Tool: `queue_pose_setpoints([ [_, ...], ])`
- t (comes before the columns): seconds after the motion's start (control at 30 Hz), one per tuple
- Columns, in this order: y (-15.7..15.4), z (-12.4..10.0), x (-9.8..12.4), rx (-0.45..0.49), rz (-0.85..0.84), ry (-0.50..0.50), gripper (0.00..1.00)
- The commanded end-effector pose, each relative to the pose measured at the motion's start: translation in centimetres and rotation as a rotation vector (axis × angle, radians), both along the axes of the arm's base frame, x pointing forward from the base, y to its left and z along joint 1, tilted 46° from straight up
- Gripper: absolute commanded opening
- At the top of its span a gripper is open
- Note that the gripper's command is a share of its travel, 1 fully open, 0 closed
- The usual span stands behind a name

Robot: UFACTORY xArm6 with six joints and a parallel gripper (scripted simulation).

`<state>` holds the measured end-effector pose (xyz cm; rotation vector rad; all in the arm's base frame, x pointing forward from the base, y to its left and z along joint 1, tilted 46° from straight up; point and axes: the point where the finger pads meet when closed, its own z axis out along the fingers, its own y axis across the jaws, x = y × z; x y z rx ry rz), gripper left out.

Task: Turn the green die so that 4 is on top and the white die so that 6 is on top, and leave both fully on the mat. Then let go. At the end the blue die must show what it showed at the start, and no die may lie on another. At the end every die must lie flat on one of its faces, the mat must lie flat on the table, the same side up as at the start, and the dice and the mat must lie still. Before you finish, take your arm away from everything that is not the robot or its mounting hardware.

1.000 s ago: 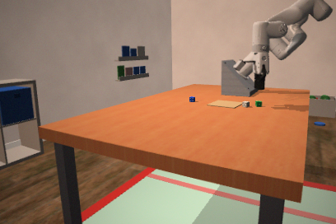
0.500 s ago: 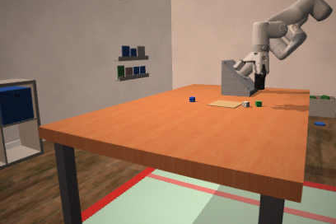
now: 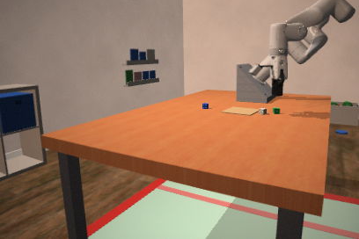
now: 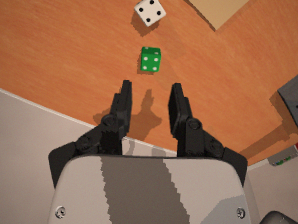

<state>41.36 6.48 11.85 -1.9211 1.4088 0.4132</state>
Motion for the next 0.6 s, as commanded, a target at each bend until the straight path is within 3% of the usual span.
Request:
queue_pose_setpoints([
  [0.0, 0.1, -0.1, 0.1, -0.001, -0.001, -0.002, 0.42],
  [0.57, 1.5, -1.5, 0.4, -0.001, -0.001, -0.002, 0.42],
])
